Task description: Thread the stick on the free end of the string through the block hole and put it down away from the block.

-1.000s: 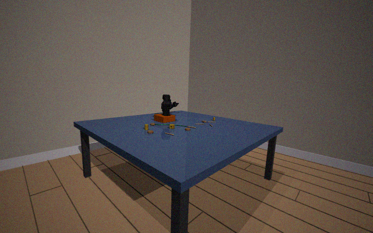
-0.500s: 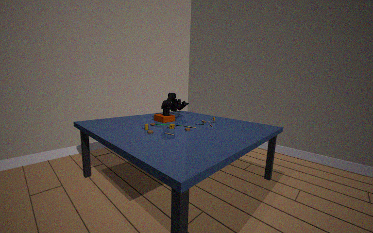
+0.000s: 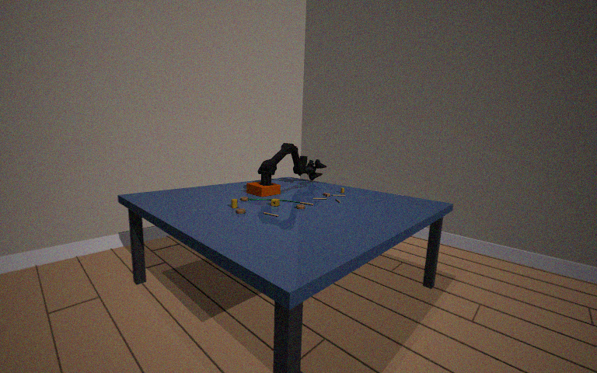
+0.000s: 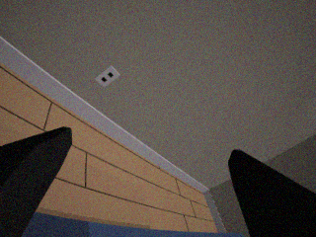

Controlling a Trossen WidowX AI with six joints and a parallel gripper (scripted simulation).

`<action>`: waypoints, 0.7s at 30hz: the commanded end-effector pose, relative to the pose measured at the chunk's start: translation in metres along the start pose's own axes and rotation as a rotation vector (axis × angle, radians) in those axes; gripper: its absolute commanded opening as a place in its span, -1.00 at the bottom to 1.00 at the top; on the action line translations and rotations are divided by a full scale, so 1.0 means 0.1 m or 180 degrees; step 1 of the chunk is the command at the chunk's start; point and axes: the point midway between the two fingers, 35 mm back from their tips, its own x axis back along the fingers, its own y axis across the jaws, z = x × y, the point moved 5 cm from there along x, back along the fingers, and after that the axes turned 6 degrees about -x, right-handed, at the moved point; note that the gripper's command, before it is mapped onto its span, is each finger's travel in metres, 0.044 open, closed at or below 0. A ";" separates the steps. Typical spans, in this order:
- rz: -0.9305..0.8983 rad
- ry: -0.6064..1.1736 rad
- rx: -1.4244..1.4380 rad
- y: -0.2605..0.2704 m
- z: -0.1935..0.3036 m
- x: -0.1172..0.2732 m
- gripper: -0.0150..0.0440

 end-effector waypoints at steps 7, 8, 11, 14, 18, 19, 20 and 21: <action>0.0125 0.0765 0.0608 -1.18 0.89 -0.75 1.00; 0.0129 0.0845 0.0657 -1.30 0.99 -0.79 1.00; 0.0133 0.1089 0.0794 -1.68 1.27 -0.90 1.00; 0.0120 0.1343 0.0913 -2.05 1.58 -0.95 1.00; 0.0081 0.1689 0.1040 -2.54 1.99 -0.96 1.00; 0.0068 0.1776 0.1066 -2.66 2.09 -0.95 1.00; 0.0054 0.1865 0.1089 -2.78 2.19 -0.93 1.00; 0.0038 0.1953 0.1110 -2.90 2.29 -0.90 1.00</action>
